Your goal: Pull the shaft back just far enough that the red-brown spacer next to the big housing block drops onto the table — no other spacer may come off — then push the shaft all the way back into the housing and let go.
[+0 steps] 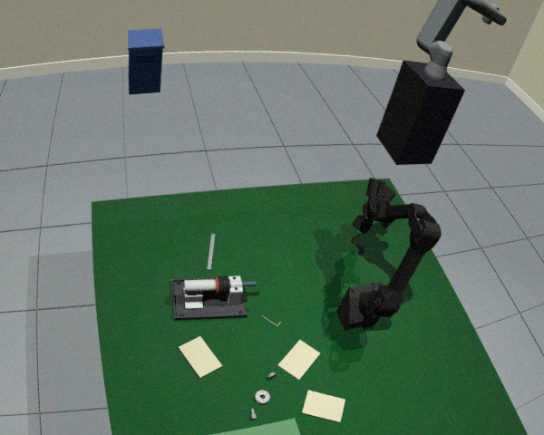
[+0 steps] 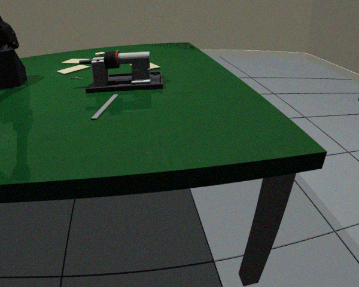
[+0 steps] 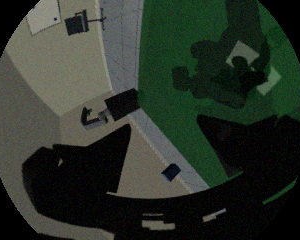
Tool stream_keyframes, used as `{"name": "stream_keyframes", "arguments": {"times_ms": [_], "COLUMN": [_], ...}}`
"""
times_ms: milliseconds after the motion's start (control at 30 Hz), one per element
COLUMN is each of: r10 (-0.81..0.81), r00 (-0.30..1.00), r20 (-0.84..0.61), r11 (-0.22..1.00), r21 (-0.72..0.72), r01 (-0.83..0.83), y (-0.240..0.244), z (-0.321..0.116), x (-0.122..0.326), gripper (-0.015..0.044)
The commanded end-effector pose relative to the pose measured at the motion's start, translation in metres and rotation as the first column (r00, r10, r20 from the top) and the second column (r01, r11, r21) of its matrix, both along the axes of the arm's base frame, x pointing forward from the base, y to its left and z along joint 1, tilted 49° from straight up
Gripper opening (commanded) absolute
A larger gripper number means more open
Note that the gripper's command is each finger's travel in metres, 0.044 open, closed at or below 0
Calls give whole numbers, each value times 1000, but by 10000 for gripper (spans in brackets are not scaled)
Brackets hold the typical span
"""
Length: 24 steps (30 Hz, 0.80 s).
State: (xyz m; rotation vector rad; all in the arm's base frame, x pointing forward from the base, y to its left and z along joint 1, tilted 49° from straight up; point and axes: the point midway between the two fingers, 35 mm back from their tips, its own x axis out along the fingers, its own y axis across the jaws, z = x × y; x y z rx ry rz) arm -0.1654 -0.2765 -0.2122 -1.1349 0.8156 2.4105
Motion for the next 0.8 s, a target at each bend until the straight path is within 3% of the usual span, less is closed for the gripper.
{"name": "stream_keyframes", "arguments": {"times_ms": [0, 200, 400, 567, 767], "r10": [410, 705, 865, 862, 696], "r00": [881, 590, 173, -213, -628], "r20": [235, 394, 472, 459, 347], "r11": [901, 646, 268, -91, -489], "r21": [49, -13, -143, -273, -412], "r01": [-432, -763, -953, -958, -769], "y": [-26, -38, -36, -22, 7], "z": [-7, -7, 0, 11, 29], "x": [74, 145, 218, 278, 347], "gripper": [440, 440, 440, 440, 440]}}
